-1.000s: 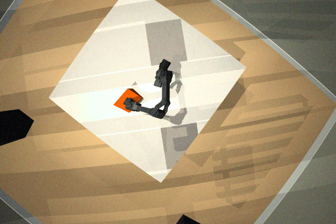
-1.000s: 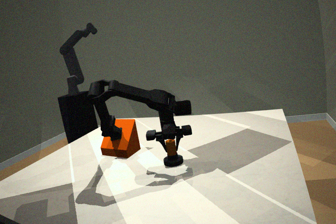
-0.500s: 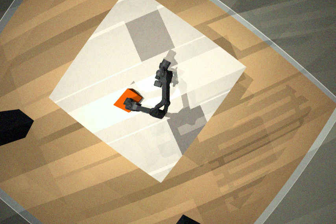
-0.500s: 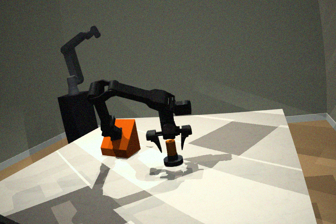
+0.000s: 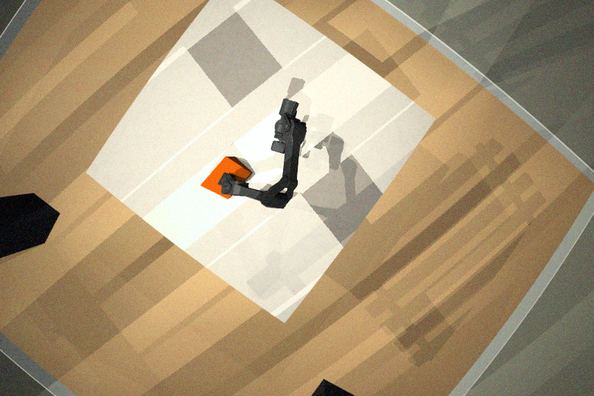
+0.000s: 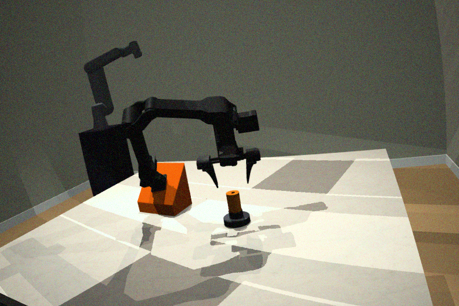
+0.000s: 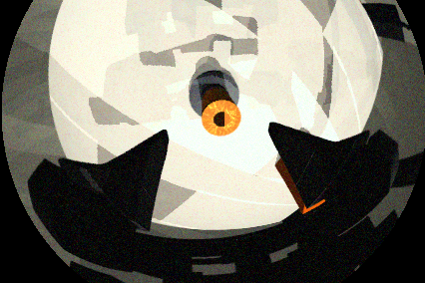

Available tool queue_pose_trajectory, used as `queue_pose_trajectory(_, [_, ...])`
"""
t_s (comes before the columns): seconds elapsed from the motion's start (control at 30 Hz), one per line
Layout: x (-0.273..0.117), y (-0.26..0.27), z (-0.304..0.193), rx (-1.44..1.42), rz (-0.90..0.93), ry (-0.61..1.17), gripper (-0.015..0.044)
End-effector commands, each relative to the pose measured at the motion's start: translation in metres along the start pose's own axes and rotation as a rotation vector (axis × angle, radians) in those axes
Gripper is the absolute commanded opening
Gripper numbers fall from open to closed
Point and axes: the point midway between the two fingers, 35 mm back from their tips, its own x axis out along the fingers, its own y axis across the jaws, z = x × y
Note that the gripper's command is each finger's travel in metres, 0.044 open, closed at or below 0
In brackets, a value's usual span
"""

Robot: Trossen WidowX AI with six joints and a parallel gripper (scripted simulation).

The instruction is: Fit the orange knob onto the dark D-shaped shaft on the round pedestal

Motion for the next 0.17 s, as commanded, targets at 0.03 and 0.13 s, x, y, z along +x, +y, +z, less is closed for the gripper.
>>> queue_pose_trajectory(0.03, [-0.0238, 0.0003, 0.0002, 0.002, -0.005, 0.005, 0.044])
queue_pose_trajectory(0.13, [-0.0238, 0.0003, 0.0002, 0.002, -0.005, 0.005, 0.044])
